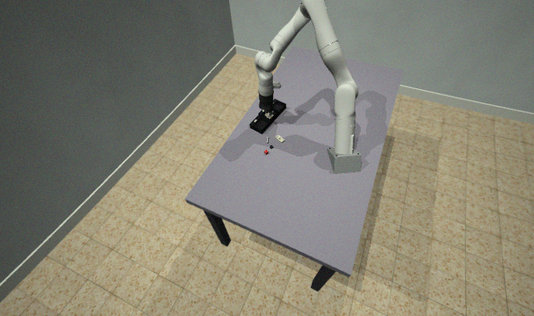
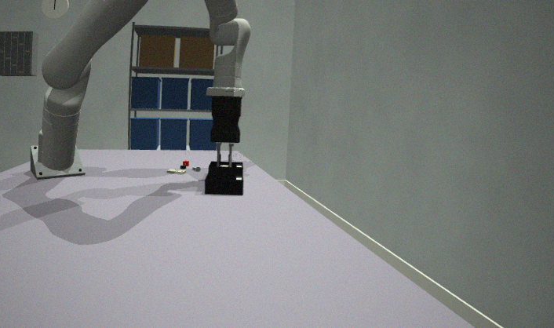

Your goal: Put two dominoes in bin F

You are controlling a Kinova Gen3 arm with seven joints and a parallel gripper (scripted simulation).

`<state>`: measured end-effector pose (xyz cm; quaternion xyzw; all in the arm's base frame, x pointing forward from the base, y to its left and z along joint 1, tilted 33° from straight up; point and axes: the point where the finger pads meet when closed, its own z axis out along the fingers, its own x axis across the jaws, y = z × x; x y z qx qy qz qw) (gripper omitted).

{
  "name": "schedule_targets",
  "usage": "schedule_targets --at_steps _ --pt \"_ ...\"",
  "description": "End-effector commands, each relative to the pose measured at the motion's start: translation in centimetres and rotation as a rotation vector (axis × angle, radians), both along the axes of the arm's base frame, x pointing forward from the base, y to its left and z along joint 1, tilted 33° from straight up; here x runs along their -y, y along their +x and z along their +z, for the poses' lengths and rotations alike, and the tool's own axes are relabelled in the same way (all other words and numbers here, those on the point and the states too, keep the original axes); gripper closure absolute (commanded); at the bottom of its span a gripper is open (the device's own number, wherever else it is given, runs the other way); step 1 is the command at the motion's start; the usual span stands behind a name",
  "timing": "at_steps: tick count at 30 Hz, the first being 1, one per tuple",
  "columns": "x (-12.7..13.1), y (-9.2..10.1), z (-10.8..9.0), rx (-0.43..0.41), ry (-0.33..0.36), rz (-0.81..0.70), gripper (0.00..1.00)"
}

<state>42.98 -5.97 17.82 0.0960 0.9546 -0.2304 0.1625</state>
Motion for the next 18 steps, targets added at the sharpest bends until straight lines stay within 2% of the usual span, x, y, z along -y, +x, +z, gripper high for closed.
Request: schedule_targets --at_steps 1,16,17,18 --pt "0.24 -0.03 -0.66 -0.008 0.000 -0.001 0.51" --pt "0.49 0.05 -1.02 -0.008 0.000 -0.001 0.51" --pt "0.49 0.05 -1.02 -0.008 0.000 -0.001 0.35" --pt "0.49 0.05 -1.02 -0.008 0.000 -0.001 0.35"
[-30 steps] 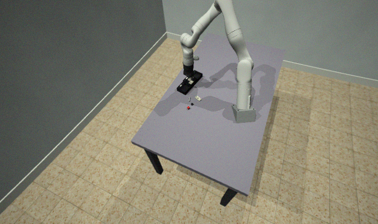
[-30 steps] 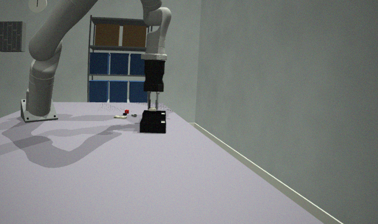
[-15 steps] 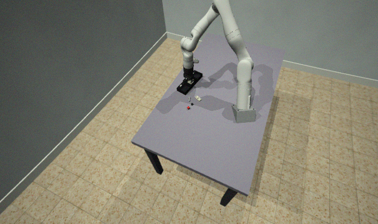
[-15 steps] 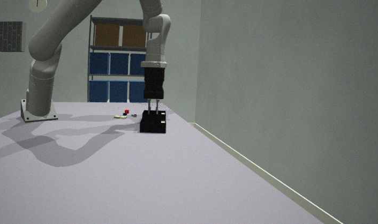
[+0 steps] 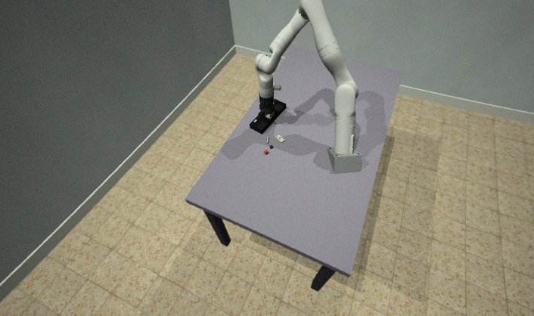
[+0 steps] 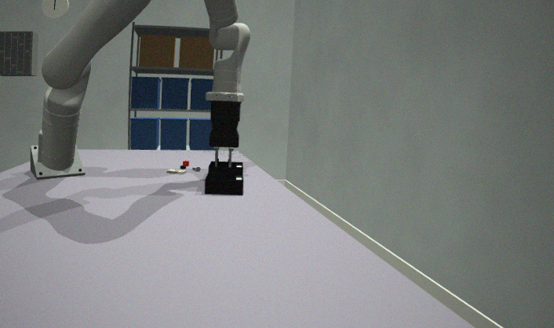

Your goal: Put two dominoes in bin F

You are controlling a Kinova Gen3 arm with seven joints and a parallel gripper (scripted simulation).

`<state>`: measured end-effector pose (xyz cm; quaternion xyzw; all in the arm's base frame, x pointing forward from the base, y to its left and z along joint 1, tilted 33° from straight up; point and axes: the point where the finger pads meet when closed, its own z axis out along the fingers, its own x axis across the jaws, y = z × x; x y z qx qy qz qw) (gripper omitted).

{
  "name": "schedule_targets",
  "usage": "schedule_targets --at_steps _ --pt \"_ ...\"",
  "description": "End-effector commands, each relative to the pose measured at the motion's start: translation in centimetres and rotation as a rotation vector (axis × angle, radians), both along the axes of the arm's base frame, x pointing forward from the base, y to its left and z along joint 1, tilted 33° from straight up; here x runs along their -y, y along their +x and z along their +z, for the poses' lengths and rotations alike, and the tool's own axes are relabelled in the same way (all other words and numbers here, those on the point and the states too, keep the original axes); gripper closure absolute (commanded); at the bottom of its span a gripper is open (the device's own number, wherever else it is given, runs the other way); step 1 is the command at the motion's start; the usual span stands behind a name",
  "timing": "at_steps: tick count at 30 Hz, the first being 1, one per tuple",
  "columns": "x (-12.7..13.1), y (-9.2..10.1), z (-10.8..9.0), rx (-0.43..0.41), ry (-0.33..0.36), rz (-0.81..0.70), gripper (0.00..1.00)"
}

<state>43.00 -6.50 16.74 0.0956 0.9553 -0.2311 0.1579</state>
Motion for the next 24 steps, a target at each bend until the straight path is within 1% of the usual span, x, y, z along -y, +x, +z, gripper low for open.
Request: schedule_targets --at_steps 1,16,24 --pt "-0.05 0.03 0.06 0.002 0.000 0.001 0.35" --pt "-0.05 0.04 0.06 0.002 0.000 0.001 0.35" --pt "-0.42 -0.17 0.74 0.002 0.000 0.001 0.35"
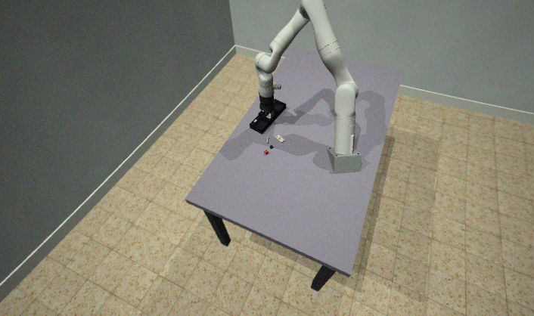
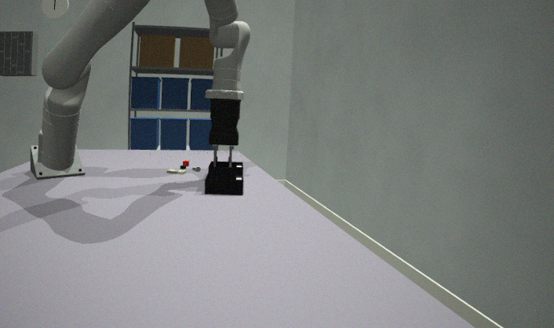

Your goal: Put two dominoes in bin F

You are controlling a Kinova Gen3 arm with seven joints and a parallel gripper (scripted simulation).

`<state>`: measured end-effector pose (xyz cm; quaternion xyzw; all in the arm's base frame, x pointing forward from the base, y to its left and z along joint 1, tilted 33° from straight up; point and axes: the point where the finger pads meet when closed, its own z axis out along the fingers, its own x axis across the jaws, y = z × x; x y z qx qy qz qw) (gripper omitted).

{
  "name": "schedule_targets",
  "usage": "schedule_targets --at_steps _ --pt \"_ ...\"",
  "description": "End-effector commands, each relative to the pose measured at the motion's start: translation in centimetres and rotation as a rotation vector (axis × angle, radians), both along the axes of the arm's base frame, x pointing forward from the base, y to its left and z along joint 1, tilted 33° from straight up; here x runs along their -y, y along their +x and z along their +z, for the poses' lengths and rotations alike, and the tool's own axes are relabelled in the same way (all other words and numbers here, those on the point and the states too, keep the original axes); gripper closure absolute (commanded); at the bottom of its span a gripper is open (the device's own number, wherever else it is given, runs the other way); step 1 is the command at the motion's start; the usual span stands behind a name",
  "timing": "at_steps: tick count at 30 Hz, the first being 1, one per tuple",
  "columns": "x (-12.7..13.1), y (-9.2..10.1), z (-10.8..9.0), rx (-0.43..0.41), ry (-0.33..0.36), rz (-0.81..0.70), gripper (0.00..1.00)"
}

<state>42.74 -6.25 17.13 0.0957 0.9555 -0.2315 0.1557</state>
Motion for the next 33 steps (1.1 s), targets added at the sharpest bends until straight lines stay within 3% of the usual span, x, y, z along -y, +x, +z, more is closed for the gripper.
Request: schedule_targets --at_steps 1,17,21,31,32,33 --pt "-0.2 0.1 0.5 0.006 0.000 0.002 0.35" --pt "-1.1 -0.4 2.0 0.006 0.000 0.002 0.35" --pt "-1.9 -0.9 3.4 0.006 0.000 0.002 0.35" --pt "-1.9 -0.8 3.4 0.006 0.000 0.002 0.35" --pt "-2.0 -0.9 3.8 0.006 0.000 0.002 0.00" --pt "-2.2 -1.0 4.1 0.006 0.000 0.002 0.00"
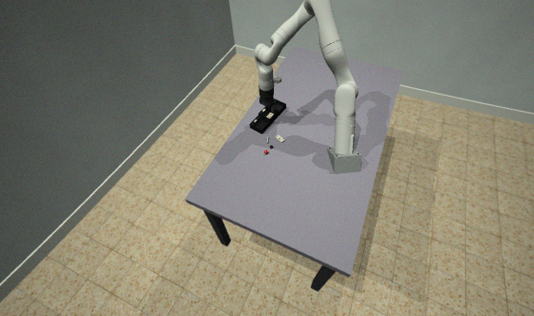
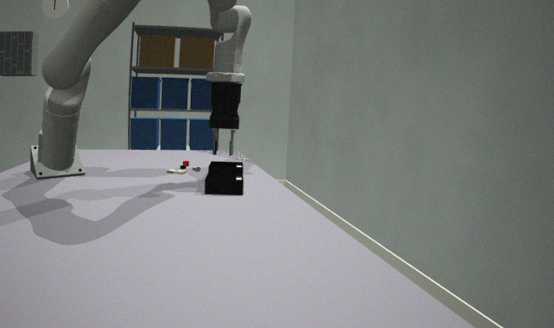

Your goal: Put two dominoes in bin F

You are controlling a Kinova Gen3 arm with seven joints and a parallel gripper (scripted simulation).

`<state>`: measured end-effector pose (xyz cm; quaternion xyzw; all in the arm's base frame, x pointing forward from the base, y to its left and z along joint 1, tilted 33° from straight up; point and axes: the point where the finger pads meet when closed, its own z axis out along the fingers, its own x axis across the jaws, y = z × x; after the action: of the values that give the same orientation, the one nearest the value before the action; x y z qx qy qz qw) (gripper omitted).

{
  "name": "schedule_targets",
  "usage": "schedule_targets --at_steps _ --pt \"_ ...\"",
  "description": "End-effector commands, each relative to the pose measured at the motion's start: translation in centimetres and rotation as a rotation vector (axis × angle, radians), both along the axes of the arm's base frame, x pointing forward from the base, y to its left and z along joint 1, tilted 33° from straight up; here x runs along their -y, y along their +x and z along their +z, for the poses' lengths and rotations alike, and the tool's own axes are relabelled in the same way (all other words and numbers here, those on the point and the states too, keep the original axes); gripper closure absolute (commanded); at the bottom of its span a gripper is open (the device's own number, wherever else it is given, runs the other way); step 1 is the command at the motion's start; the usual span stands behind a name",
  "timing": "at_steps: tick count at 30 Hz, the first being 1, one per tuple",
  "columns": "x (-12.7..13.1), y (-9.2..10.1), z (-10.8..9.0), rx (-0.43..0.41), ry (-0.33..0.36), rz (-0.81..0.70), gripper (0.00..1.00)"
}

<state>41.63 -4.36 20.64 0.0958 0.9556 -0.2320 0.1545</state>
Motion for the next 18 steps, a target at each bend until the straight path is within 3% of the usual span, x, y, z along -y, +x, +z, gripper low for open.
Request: schedule_targets --at_steps 1,18 --pt "-0.5 0.0 0.9 0.008 0.001 0.003 0.00" --pt "-3.4 -1.6 6.0 0.008 0.001 0.003 0.00"
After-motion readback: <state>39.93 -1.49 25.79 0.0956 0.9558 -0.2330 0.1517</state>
